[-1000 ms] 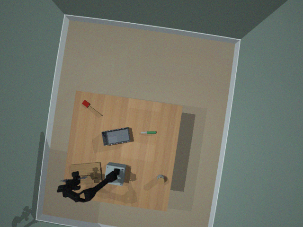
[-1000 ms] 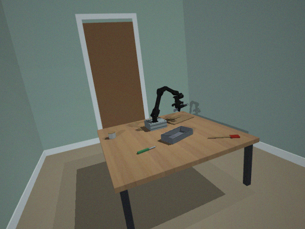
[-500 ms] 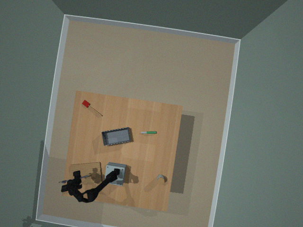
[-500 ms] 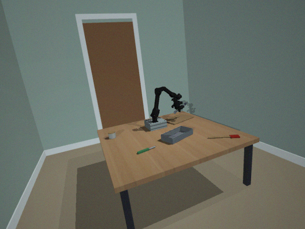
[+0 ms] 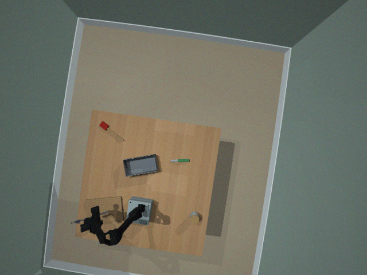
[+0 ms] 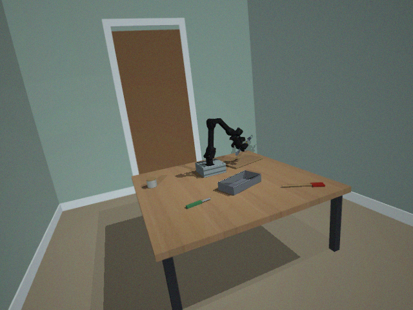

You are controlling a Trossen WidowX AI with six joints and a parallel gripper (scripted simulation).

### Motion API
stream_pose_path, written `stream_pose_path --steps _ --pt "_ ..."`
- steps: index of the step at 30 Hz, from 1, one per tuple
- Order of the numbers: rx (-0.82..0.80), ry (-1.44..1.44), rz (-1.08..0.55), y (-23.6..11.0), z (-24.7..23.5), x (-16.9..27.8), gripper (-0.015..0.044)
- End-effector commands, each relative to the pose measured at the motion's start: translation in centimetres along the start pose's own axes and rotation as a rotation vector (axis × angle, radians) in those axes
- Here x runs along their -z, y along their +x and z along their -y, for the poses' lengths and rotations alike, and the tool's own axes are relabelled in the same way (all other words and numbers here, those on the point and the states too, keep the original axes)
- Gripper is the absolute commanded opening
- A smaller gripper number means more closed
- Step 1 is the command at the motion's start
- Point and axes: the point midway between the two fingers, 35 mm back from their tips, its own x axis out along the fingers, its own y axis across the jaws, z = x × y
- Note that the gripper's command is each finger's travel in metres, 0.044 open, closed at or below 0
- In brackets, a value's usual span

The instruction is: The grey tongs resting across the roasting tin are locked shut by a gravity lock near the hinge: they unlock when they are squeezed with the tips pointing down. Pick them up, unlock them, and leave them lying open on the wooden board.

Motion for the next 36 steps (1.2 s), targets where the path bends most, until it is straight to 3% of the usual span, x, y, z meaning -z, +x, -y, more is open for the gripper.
stream_pose_path --steps 1,22,36 --pt "0.004 0.006 0.073 -0.6 0.0 -0.4 -0.015" --pt "0.004 0.008 0.367 -3.1 0.1 1.6 -0.015" --pt "0.004 0.008 0.377 -3.2 0.1 1.7 -0.015"
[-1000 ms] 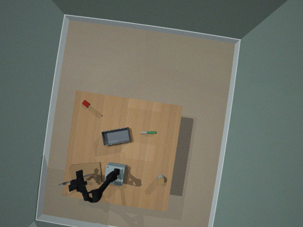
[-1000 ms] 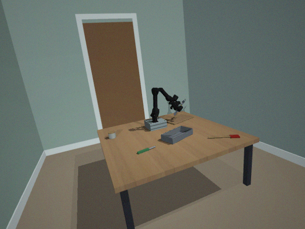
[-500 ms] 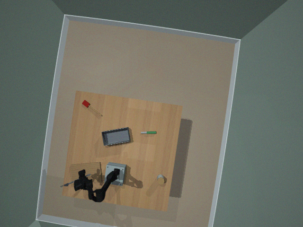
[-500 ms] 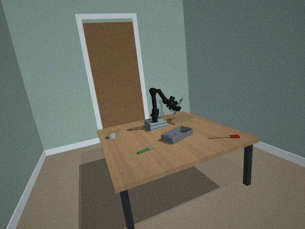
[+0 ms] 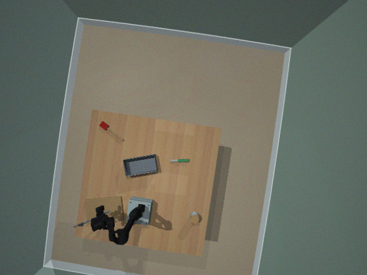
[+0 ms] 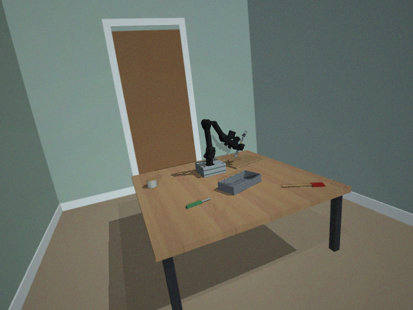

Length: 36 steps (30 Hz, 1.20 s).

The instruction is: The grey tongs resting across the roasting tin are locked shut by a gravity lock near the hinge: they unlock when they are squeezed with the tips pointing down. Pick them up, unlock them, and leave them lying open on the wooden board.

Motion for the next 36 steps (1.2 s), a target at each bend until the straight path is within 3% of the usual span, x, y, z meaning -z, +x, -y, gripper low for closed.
stream_pose_path --steps 1,26,36 --pt "0.004 0.006 0.016 -0.1 0.1 -0.4 -0.015" --pt "0.004 0.006 0.014 -0.1 0.1 -0.4 -0.015" --pt "0.004 0.005 -0.102 1.4 0.0 -0.9 -0.015"
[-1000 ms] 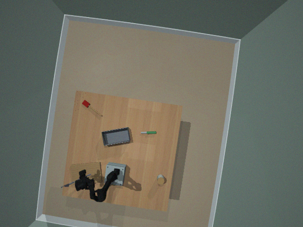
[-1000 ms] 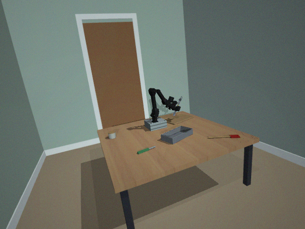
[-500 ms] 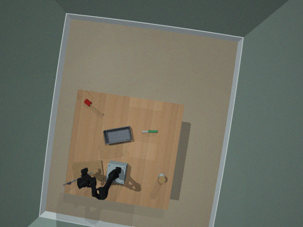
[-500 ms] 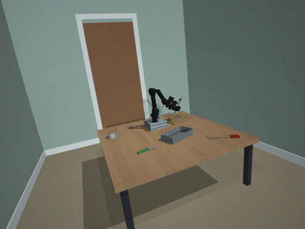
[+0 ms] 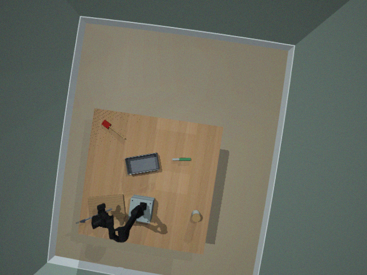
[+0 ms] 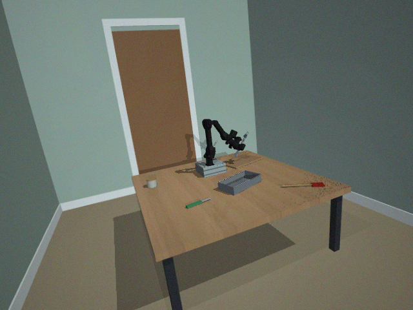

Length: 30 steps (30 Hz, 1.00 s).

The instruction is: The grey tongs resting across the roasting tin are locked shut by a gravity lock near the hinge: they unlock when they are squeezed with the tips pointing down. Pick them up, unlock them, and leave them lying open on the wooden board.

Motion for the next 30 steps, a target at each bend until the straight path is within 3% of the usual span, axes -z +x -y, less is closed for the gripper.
stream_pose_path --steps 1,30 --pt "0.003 0.006 -0.031 0.5 0.0 -0.9 -0.015" --pt "0.002 0.004 -0.441 2.5 0.1 -2.2 -0.015"
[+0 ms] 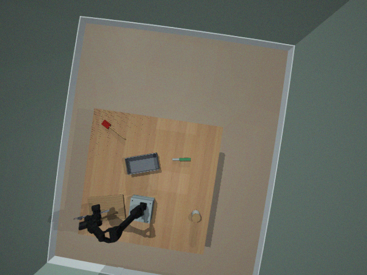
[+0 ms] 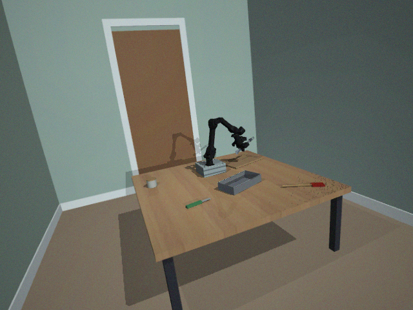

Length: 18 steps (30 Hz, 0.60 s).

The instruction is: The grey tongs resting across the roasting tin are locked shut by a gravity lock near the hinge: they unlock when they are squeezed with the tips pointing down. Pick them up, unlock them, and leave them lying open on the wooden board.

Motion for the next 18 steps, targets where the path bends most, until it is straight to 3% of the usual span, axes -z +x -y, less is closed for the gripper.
stream_pose_path --steps 1,18 --pt "-0.005 0.003 -0.036 -0.3 -0.1 -0.6 -0.015" --pt "-0.006 0.003 -0.278 -1.5 0.0 -0.7 -0.015"
